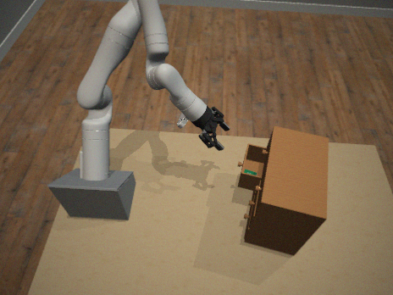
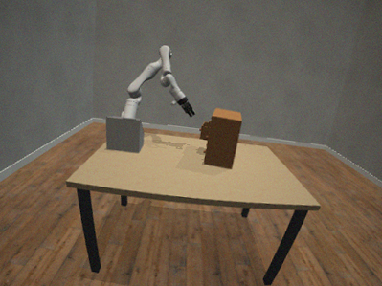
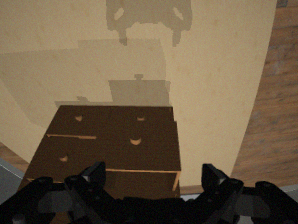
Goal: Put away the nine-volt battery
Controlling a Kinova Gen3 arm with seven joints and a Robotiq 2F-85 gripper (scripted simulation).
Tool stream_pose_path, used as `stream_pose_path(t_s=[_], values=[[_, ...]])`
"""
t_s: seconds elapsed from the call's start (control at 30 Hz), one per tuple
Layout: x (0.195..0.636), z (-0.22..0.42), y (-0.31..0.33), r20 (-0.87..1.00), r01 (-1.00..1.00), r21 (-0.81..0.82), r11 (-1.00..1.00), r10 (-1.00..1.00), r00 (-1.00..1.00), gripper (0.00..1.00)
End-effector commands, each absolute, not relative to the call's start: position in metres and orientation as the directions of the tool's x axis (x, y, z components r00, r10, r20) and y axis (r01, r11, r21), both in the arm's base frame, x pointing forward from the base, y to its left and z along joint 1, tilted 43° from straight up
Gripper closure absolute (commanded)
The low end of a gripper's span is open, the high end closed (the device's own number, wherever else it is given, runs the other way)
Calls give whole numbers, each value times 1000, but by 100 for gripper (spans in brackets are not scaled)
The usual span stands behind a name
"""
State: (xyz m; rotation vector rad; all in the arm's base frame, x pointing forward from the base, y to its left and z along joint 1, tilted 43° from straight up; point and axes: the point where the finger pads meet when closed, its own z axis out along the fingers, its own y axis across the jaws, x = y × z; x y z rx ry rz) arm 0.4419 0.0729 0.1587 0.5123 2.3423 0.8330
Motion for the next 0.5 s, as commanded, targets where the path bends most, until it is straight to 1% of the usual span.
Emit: stream_pose_path(t_s=[0.0, 0.47], values=[[421, 169, 72, -407, 154, 668, 728, 530, -743, 0], [407, 172, 72, -403, 147, 657, 739, 510, -760, 0]])
